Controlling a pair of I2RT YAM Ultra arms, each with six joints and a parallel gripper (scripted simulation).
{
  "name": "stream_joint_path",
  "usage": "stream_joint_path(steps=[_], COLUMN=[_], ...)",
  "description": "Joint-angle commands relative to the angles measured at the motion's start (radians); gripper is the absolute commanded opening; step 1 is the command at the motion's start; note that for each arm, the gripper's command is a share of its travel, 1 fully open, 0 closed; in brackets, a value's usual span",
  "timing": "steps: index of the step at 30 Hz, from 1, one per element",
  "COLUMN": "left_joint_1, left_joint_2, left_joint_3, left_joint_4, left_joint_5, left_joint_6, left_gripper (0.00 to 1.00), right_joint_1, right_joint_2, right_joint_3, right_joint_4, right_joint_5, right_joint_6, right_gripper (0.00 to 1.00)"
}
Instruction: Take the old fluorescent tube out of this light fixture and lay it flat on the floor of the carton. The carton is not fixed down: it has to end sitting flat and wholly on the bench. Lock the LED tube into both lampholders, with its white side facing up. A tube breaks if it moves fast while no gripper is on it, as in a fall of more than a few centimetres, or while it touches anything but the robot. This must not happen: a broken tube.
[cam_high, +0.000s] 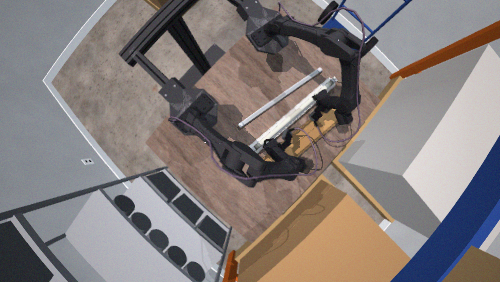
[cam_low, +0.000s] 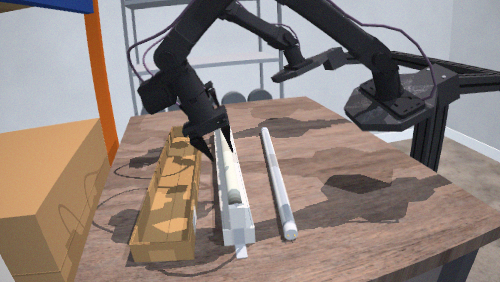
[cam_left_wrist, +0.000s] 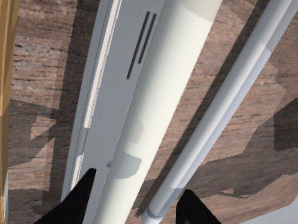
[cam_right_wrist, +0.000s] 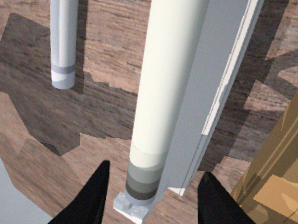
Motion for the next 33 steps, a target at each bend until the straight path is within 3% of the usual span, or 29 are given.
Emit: stream_joint_path(steps=[1,18,23,28,29,33], left_joint_1=[0.015,0.023,0.006,0.014,0.015,0.015], left_joint_2=[0.020,0.053,0.038,0.032,0.016,0.041], left_joint_3=[-0.039,-0.140,-0.083,-0.121,-0.136,-0.101], left_joint_4=[0.063,0.218,0.156,0.186,0.182,0.191], left_joint_5=[0.013,0.003,0.010,0.005,0.010,0.005], left_joint_6=[0.012,0.027,0.025,0.026,0.025,0.025], left_gripper=[0.49,0.49,0.49,0.49,0.11,0.11], right_joint_1=[0.004,-0.004,0.006,0.001,0.010,0.010], right_joint_2=[0.017,0.024,0.008,0.022,0.003,0.003], right_joint_3=[-0.040,-0.148,-0.103,-0.111,-0.098,-0.098], right_joint_4=[0.051,0.199,0.159,0.169,0.166,0.166], right_joint_5=[-0.016,-0.013,-0.014,-0.013,-0.013,-0.013], right_joint_6=[-0.013,-0.017,-0.018,-0.017,-0.017,-0.017], right_gripper=[0.49,0.49,0.49,0.49,0.49,0.49])
